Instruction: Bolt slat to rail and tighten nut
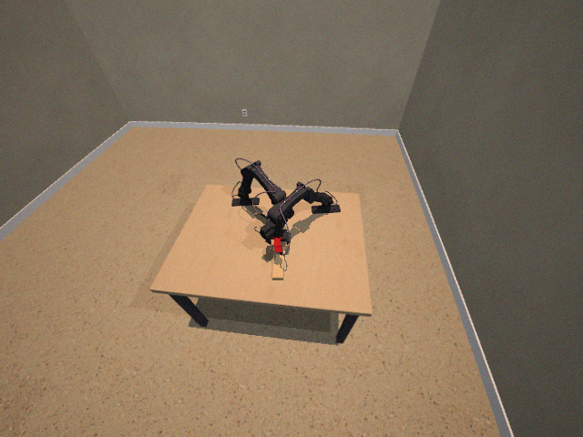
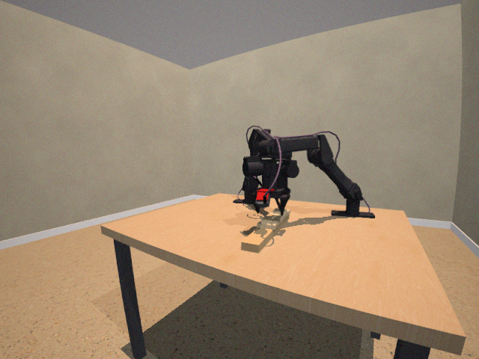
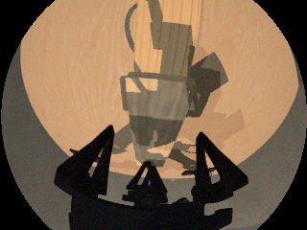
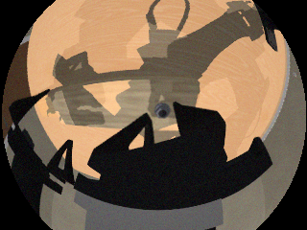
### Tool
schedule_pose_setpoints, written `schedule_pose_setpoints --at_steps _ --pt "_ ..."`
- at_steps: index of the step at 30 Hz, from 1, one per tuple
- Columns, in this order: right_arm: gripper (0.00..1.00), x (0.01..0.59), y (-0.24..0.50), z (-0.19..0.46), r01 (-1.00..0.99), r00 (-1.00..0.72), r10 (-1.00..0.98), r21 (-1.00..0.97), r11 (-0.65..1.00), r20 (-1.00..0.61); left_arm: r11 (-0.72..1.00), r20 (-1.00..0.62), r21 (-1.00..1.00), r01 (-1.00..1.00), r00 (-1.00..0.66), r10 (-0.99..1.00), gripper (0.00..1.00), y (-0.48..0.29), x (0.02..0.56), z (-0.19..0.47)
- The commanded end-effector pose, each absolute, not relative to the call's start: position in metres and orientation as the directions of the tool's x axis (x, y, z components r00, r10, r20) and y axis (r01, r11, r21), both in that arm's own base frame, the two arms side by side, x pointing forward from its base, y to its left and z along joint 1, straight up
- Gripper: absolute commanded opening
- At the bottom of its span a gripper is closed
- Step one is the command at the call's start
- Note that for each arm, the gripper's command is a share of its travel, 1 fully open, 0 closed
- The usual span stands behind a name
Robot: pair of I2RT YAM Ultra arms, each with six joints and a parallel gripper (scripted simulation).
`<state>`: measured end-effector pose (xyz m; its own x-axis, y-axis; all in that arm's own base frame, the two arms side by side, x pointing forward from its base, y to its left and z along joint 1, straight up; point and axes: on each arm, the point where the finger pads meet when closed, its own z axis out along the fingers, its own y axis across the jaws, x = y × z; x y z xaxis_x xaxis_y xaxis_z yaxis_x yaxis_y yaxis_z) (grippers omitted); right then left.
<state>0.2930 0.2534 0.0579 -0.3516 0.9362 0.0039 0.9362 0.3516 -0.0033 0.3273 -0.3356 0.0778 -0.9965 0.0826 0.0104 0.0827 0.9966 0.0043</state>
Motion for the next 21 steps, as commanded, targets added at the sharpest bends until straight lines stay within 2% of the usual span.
schedule_pose_setpoints --at_steps 1,21 --pt "0.34 0.294 0.254 0.062 0.936 -0.352 0.936 0.009 0.352 0.008 0.998 -0.011 -0.01 0.069 -0.998 0.069 1.0 -0.338 0.332 0.078" --pt "0.34 0.294 0.254 0.062 0.936 -0.352 0.936 0.009 0.352 0.008 0.998 -0.011 -0.01 0.069 -0.998 0.069 1.0 -0.338 0.332 0.066"
